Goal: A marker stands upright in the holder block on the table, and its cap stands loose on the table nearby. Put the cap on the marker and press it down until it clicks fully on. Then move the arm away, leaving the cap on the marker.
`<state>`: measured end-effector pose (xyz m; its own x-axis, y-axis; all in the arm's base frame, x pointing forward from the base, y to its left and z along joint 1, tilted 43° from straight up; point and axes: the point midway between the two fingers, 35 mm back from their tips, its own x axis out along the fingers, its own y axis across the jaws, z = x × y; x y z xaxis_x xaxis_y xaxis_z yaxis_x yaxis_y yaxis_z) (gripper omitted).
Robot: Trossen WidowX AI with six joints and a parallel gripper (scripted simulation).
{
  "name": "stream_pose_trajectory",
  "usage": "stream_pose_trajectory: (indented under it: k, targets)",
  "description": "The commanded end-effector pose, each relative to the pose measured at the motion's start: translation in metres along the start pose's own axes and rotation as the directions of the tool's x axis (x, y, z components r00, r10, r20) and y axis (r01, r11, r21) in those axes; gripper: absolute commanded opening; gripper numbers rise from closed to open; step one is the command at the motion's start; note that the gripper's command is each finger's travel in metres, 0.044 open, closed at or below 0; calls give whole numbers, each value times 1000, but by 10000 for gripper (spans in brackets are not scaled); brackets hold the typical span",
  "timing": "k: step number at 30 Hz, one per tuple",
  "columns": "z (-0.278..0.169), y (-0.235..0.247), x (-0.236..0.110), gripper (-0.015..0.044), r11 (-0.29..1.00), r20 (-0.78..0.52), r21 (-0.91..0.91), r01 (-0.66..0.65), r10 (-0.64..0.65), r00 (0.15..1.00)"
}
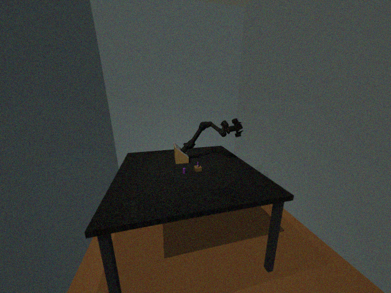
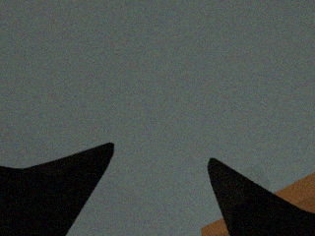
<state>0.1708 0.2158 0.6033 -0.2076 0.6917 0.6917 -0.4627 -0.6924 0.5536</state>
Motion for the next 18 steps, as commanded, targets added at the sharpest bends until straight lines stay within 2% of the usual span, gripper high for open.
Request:
stream_pose_trajectory:
  k: [1, 6, 12, 18]
  targets:
    - [2, -2, -1, 374, 1000, 6, -7, 7, -7, 1000]
    - [49, -54, -28, 242, 963, 145, -172, 207, -183, 972]
    - [102, -112, -83, 239, 819, 298, -319, 476, -390, 871]
    - [136, -152, -141, 239, 630, 397, -394, 669, -540, 742]
